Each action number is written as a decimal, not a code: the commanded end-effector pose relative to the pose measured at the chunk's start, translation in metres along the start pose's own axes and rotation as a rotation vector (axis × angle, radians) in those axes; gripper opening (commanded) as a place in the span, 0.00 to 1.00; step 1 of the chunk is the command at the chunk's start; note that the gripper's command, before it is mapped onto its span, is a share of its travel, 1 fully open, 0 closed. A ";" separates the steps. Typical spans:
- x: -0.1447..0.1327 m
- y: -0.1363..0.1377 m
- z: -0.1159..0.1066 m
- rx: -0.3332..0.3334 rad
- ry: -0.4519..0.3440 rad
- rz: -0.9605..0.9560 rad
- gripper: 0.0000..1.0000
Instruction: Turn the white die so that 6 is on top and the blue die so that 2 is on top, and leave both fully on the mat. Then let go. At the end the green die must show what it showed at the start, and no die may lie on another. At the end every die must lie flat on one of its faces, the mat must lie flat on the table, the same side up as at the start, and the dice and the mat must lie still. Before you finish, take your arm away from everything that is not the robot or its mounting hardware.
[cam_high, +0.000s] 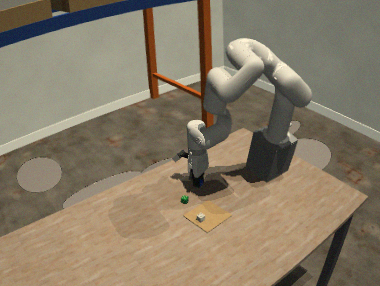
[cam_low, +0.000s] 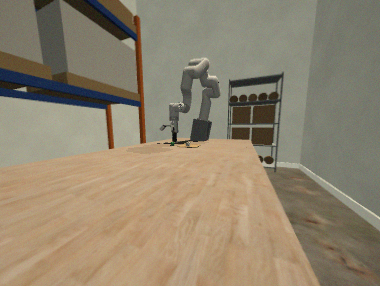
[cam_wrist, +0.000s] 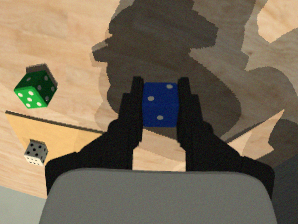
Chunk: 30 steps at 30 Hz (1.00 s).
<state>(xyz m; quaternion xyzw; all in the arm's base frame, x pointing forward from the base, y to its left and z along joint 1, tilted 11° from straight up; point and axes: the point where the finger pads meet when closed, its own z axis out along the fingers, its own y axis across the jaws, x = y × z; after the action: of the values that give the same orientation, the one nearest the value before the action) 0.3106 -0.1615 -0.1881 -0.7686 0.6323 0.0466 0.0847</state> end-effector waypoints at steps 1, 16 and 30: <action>0.001 -0.002 -0.010 0.001 0.001 0.000 0.21; 0.001 -0.001 -0.086 0.001 0.001 0.000 0.21; 0.001 -0.002 -0.086 0.001 0.001 -0.026 0.21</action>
<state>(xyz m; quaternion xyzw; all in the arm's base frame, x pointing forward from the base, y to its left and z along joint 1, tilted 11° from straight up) 0.3080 -0.1774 -0.1050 -0.7711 0.6293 0.0473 0.0845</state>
